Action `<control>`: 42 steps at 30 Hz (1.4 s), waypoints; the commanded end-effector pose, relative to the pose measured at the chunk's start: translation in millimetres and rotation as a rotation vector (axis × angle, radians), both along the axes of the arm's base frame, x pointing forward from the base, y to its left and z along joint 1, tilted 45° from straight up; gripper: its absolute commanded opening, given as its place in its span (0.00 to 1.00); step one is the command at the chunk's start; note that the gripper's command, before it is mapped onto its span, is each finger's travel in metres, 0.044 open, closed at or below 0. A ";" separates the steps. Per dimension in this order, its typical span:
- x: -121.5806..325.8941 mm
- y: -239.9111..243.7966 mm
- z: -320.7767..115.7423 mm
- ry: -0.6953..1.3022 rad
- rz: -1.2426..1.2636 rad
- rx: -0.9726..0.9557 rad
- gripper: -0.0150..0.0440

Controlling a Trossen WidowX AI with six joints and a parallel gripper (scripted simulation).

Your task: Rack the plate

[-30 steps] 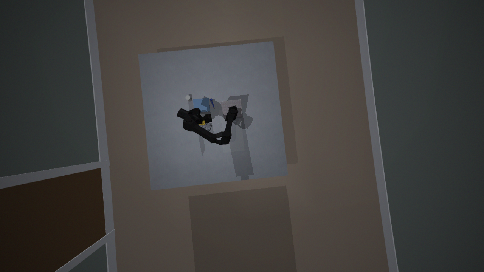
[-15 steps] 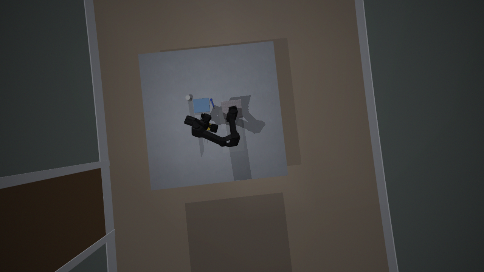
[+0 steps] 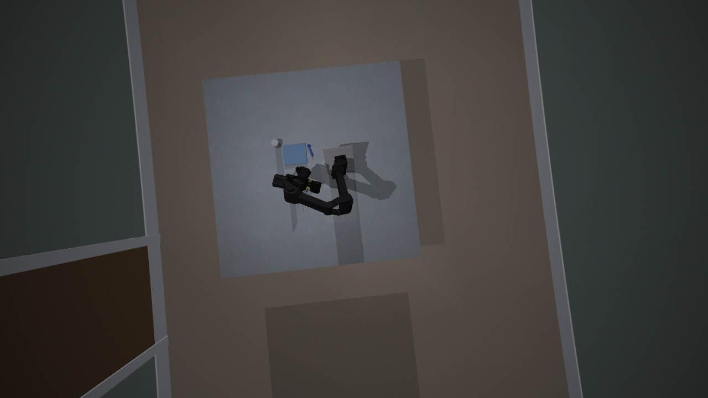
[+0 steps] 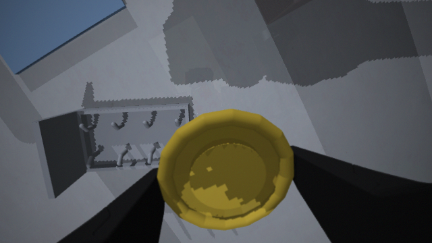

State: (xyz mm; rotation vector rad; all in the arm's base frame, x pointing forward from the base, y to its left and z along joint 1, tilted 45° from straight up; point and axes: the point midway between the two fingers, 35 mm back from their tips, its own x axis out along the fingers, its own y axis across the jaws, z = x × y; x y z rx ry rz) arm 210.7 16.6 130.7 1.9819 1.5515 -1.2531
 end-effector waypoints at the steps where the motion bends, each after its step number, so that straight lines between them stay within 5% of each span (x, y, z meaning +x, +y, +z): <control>1: -1.1 1.4 -15.0 -0.012 0.069 -0.087 0.25; 42: 36.1 15.9 -99.8 -0.441 0.579 -0.964 0.25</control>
